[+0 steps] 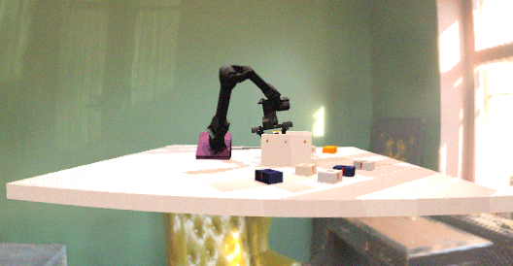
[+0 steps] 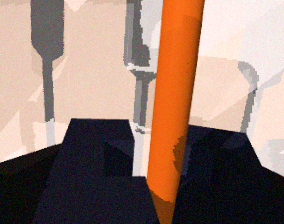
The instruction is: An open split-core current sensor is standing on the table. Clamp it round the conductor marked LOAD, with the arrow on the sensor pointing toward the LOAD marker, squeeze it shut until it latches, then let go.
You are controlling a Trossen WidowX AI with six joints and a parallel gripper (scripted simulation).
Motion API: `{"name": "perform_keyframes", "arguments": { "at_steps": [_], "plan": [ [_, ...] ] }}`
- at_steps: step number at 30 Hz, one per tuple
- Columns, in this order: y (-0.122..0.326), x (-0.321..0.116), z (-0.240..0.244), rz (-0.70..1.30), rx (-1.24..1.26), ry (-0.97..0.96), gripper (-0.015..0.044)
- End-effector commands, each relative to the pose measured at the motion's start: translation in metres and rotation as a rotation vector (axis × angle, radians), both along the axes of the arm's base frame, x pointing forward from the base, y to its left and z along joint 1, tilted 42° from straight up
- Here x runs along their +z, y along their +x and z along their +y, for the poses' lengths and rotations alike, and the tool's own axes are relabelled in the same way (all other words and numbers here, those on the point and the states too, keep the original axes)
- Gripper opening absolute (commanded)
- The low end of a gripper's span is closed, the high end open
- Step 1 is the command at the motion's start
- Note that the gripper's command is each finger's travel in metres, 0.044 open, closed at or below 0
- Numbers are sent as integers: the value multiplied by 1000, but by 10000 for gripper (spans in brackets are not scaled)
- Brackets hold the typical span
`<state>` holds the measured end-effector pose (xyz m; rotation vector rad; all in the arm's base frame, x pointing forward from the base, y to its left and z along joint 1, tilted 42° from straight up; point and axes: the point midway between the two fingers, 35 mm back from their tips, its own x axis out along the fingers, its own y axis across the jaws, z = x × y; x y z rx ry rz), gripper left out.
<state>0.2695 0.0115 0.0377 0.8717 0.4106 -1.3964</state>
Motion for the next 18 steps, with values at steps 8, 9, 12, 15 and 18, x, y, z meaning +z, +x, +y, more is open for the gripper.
{"name": "perform_keyframes", "arguments": {
  "at_steps": [8, 9, 12, 15, 18],
  "plan": [
    [1, 0, 0, -3, -2, 1, 0],
    [1, 0, 0, -3, -2, 1, 0],
    [1, 0, 0, -3, -2, 1, 0],
    [0, 0, 0, -1, 1, 0, 0],
    [0, 2, 2, -10, 10, -4, 0]
  ]
}}
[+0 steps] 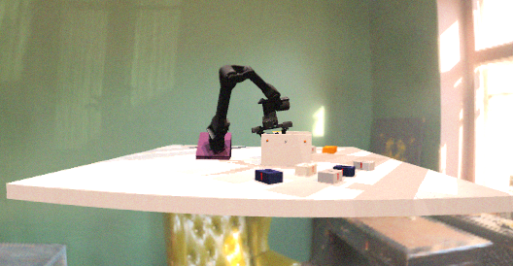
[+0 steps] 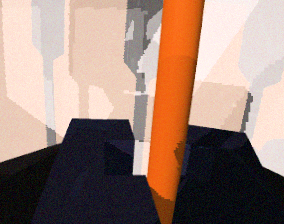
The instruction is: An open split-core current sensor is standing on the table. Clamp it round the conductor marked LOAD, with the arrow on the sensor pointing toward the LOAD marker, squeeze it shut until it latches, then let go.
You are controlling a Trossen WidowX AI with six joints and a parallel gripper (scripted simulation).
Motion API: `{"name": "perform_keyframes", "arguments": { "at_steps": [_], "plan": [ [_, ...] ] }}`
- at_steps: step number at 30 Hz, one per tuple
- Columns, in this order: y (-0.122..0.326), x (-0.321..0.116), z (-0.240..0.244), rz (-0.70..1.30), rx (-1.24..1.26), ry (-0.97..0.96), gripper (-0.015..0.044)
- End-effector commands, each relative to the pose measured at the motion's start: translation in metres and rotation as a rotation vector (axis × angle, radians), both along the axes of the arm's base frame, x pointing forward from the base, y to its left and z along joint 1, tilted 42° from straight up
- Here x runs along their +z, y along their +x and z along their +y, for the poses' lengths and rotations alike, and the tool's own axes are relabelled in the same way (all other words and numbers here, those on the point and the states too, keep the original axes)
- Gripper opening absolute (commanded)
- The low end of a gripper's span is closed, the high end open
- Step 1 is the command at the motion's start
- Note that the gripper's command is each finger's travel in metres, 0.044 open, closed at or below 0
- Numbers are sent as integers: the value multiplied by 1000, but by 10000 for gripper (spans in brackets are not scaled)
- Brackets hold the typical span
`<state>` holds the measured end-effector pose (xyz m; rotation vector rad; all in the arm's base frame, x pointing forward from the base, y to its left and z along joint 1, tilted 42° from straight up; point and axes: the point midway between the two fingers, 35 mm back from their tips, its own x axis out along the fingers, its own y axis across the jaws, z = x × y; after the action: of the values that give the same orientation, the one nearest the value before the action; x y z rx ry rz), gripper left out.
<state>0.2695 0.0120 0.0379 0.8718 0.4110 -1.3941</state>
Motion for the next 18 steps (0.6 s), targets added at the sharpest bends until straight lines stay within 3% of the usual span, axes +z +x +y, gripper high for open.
{"name": "perform_keyframes", "arguments": {
  "at_steps": [1, 18],
  "plan": [
    [0, 2, 2, -14, 13, -6, 0],
    [0, 8, 8, -46, 51, -22, 0]
  ]
}}
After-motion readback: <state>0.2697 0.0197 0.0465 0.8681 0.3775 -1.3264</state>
